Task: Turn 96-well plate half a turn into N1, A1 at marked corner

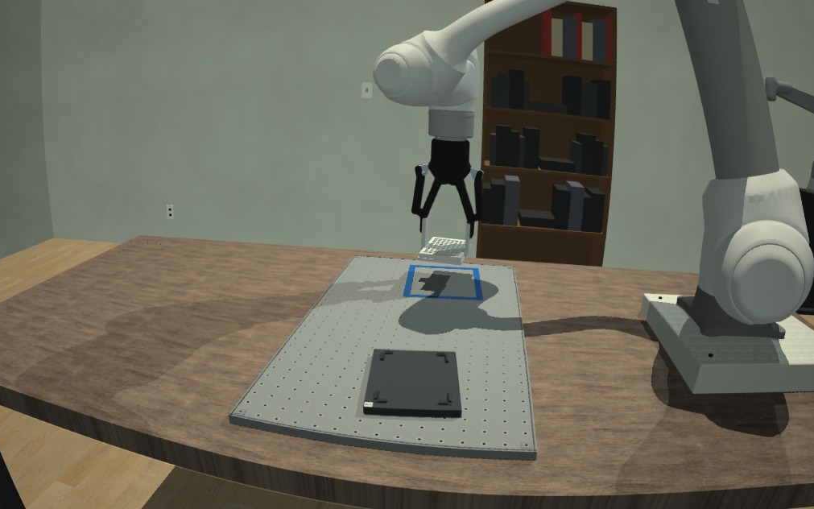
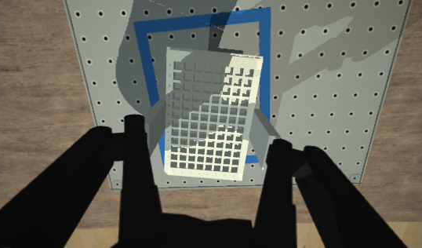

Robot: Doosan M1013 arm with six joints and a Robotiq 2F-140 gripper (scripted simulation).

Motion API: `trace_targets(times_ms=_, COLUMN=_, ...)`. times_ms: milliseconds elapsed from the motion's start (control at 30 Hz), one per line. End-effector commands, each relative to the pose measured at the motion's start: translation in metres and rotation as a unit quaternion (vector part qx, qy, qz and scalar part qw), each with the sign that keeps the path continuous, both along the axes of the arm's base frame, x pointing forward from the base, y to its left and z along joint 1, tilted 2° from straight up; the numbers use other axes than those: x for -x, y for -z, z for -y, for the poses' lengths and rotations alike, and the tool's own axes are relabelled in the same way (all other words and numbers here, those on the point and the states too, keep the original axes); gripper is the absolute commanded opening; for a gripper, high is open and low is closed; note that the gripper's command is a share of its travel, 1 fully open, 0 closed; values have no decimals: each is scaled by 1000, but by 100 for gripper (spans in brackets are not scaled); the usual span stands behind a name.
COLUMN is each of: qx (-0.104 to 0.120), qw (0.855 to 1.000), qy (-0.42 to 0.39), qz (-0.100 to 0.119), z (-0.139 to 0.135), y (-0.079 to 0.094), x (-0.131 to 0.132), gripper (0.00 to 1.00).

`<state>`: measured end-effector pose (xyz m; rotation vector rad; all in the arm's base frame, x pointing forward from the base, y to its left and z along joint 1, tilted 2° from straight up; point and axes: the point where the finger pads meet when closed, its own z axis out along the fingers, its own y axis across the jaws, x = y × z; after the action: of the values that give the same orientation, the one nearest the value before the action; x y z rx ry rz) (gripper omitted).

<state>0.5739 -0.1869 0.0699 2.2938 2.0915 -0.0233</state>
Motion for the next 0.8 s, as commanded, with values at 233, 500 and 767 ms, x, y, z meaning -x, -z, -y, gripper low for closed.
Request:
trace_targets(times_ms=233, qx=-4, qw=994, qy=112, qz=2, z=0, y=2, x=-1, gripper=0)
trace_targets(times_ms=500, qx=-4, qw=994, qy=112, qz=2, z=0, y=2, x=-1, gripper=0)
trace_targets(times_ms=767, qx=-4, qw=994, qy=112, qz=2, z=0, y=2, x=-1, gripper=0)
